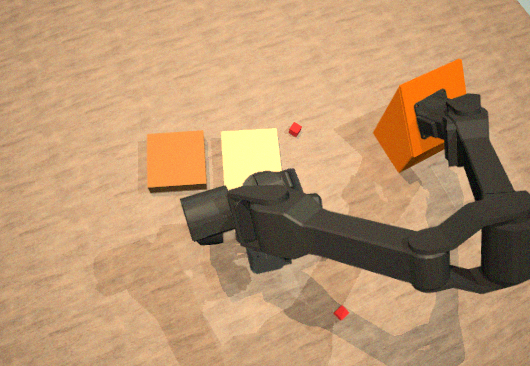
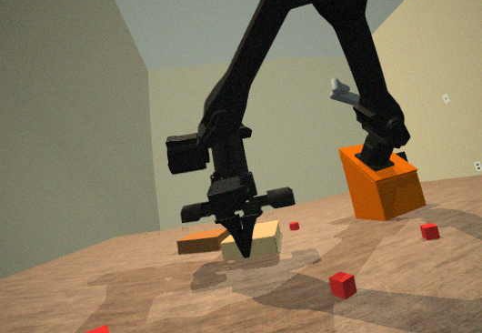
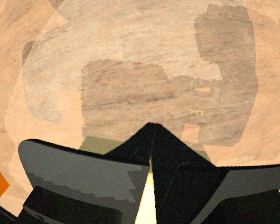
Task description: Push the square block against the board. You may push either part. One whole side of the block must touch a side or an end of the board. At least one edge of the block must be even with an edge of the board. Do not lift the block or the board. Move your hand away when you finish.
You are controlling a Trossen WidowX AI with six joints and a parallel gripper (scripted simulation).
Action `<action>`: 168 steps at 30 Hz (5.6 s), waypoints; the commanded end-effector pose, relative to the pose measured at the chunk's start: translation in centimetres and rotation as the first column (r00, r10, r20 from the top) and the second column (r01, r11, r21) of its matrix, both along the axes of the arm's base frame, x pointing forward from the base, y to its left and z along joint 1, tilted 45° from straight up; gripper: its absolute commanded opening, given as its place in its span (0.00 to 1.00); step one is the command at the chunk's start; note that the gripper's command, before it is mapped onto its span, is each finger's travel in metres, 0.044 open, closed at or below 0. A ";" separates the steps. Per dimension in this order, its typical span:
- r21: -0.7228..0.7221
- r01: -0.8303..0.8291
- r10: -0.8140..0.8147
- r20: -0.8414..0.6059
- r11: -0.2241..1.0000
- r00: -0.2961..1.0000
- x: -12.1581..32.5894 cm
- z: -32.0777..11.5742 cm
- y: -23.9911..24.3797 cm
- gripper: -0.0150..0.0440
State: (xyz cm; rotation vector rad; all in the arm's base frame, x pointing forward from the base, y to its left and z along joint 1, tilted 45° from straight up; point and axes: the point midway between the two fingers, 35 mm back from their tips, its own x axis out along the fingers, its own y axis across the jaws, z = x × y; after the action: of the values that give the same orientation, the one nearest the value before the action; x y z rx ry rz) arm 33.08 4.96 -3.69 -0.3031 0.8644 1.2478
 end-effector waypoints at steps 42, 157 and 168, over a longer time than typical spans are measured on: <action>0.003 0.001 -0.001 0.003 1.000 1.000 1.5 2.4 2.3 0.25; -0.440 0.754 -0.672 -0.741 0.487 0.001 -8.7 -5.5 -5.0 0.25; -0.440 0.755 -0.672 -0.740 0.487 0.002 -7.8 -5.8 -5.3 0.25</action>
State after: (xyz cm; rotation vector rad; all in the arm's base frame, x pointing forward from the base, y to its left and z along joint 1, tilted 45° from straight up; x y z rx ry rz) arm 24.51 -0.06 -9.45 0.9469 1.5749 0.2805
